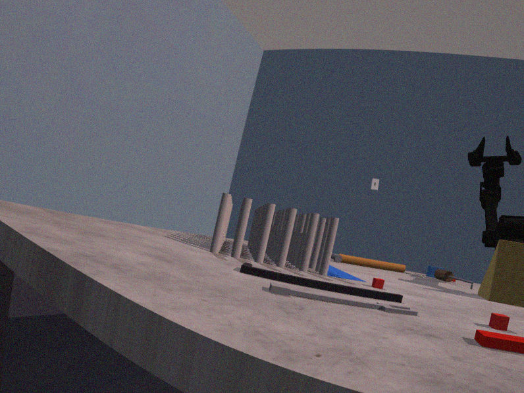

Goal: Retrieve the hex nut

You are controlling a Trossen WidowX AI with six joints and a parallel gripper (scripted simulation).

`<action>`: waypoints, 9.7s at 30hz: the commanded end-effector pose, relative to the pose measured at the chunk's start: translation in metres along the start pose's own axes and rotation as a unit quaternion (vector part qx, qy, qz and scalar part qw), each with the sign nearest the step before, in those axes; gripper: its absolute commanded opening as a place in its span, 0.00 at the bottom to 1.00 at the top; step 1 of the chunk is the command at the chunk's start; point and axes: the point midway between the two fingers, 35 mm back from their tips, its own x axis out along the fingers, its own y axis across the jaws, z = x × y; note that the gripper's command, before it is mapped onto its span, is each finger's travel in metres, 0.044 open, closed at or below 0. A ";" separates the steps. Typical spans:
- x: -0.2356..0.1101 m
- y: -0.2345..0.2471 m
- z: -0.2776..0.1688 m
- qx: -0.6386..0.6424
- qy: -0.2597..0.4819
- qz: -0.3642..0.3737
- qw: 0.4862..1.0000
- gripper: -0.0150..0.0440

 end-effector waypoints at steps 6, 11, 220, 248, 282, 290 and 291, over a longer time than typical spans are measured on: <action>0.068 0.021 -0.005 0.142 -0.005 0.088 0.986 1.00; 0.134 0.065 0.003 0.295 0.019 0.181 0.938 1.00; -0.327 0.194 0.246 0.349 -0.183 0.918 -0.045 0.73; -0.290 0.183 0.206 0.350 -0.181 0.918 -0.048 0.25; -0.278 0.190 0.204 0.313 0.294 0.895 -0.120 0.25; -0.275 0.184 0.205 0.303 0.419 0.843 -0.146 0.25; -0.275 0.184 0.206 0.302 0.434 0.835 -0.149 0.25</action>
